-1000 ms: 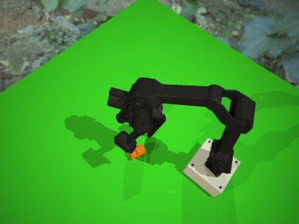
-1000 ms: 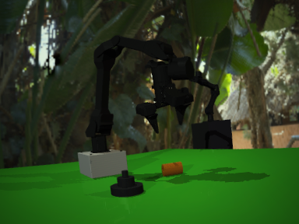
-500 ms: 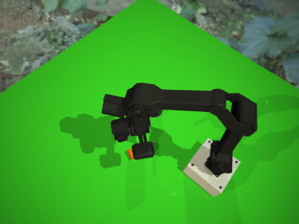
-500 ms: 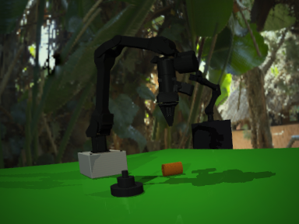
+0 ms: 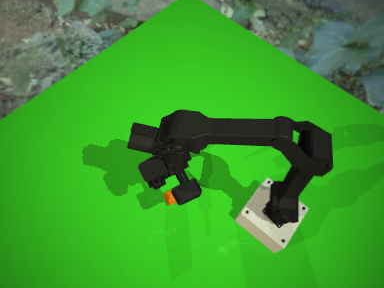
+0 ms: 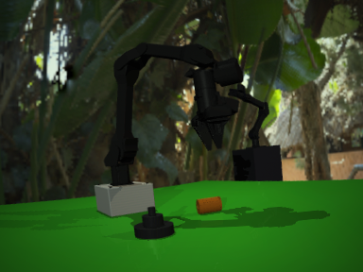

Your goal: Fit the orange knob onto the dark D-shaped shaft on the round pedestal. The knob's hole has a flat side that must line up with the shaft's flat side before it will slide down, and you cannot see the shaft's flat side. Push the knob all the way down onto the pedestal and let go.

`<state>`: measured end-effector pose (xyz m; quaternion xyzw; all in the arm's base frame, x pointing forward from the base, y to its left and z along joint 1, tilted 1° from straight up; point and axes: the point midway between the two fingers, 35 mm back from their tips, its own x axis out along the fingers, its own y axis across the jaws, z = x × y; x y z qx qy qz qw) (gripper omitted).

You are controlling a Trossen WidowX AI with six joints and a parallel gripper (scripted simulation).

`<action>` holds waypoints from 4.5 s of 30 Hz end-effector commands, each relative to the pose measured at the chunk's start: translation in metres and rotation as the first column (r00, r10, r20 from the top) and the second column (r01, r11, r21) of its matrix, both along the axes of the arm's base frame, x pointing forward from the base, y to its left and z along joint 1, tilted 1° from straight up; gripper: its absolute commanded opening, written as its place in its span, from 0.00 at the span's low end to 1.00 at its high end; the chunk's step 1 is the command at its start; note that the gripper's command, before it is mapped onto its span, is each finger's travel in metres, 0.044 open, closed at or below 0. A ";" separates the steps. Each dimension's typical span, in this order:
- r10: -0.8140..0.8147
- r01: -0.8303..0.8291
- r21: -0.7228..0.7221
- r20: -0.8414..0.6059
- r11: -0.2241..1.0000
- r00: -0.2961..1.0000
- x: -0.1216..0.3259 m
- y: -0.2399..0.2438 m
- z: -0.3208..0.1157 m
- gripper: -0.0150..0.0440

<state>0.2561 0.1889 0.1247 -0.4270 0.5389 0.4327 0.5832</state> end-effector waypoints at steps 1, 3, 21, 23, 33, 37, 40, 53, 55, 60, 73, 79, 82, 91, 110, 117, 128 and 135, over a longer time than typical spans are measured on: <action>0.004 -0.004 -0.022 -0.021 1.000 1.000 -0.002 -0.005 -0.050 1.00; 0.007 -0.007 -0.022 -0.022 1.000 1.000 -0.004 -0.007 -0.076 1.00; 0.009 -0.010 -0.021 -0.022 1.000 1.000 -0.006 -0.005 -0.115 1.00; 0.009 -0.010 -0.021 -0.022 1.000 1.000 -0.006 -0.005 -0.118 1.00; 0.009 -0.010 -0.021 -0.022 1.000 1.000 -0.006 -0.004 -0.134 1.00; 0.009 -0.010 -0.021 -0.022 1.000 1.000 -0.006 -0.004 -0.141 1.00; 0.009 -0.010 -0.022 -0.022 1.000 1.000 -0.006 -0.004 -0.146 1.00; 0.009 -0.010 -0.022 -0.022 1.000 1.000 -0.006 -0.004 -0.154 0.73; 0.009 -0.010 -0.022 -0.022 1.000 1.000 -0.006 -0.004 -0.154 0.66; 0.009 -0.010 -0.022 -0.022 1.000 1.000 -0.006 -0.004 -0.154 0.66; 0.009 -0.010 -0.022 -0.022 1.000 1.000 -0.006 -0.004 -0.154 0.56; 0.012 -0.012 -0.002 -0.018 1.000 1.000 -0.007 -0.004 -0.154 0.56; 0.014 -0.013 0.043 -0.006 0.999 1.000 -0.007 -0.006 -0.152 0.56; 0.015 -0.021 0.187 0.034 0.982 0.999 -0.009 -0.014 -0.146 0.56; 0.000 -0.047 0.440 0.106 0.897 0.994 -0.013 -0.031 -0.140 0.56; -0.009 -0.061 0.523 0.130 0.850 0.991 -0.015 -0.038 -0.139 0.56; -0.031 -0.088 0.652 0.168 0.753 0.985 -0.018 -0.049 -0.138 0.56; -0.048 -0.107 0.724 0.191 0.681 0.980 -0.020 -0.056 -0.139 0.56</action>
